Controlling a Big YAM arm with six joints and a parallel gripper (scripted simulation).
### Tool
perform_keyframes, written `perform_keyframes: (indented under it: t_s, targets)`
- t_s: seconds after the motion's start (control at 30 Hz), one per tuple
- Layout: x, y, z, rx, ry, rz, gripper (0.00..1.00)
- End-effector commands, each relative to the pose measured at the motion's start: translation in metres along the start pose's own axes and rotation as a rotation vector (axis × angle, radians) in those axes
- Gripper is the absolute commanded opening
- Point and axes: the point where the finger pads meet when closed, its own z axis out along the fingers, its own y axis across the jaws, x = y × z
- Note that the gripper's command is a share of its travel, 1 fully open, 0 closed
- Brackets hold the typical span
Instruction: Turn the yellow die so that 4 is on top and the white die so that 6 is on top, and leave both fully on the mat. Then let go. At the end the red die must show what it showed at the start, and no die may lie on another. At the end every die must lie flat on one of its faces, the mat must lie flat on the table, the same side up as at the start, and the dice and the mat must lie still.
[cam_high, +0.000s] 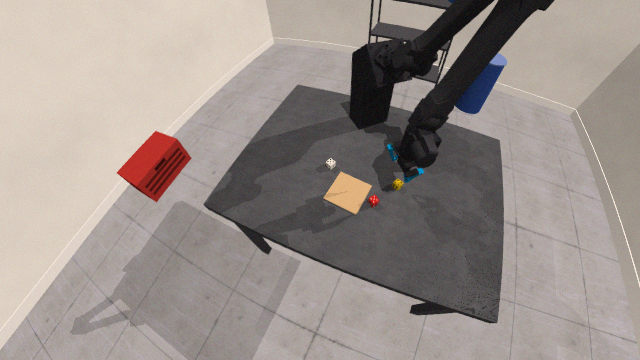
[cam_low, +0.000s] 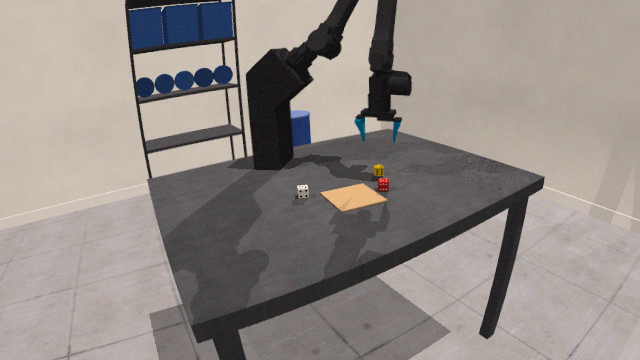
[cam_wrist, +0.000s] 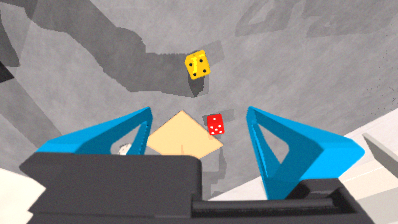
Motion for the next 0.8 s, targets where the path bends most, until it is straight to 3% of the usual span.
perform_keyframes:
  t_s: [0.0, 0.1, 0.2, 0.27, 0.67, 0.77]
  targets:
    - [-0.0049, -0.0027, 0.0044, 0.011, -0.005, 0.165, 1.00]
    - [-0.0056, -0.0015, 0.0054, 0.009, -0.006, 0.285, 1.00]
    - [-0.0056, -0.0015, 0.0054, 0.009, -0.006, 0.289, 1.00]
    - [-0.0062, -0.0012, 0.0065, 0.008, -0.006, 0.417, 1.00]
    - [-0.0079, 0.0000, 0.0098, 0.007, -0.007, 0.809, 1.00]
    - [-0.0080, 0.0001, 0.0099, 0.007, -0.007, 0.816, 1.00]
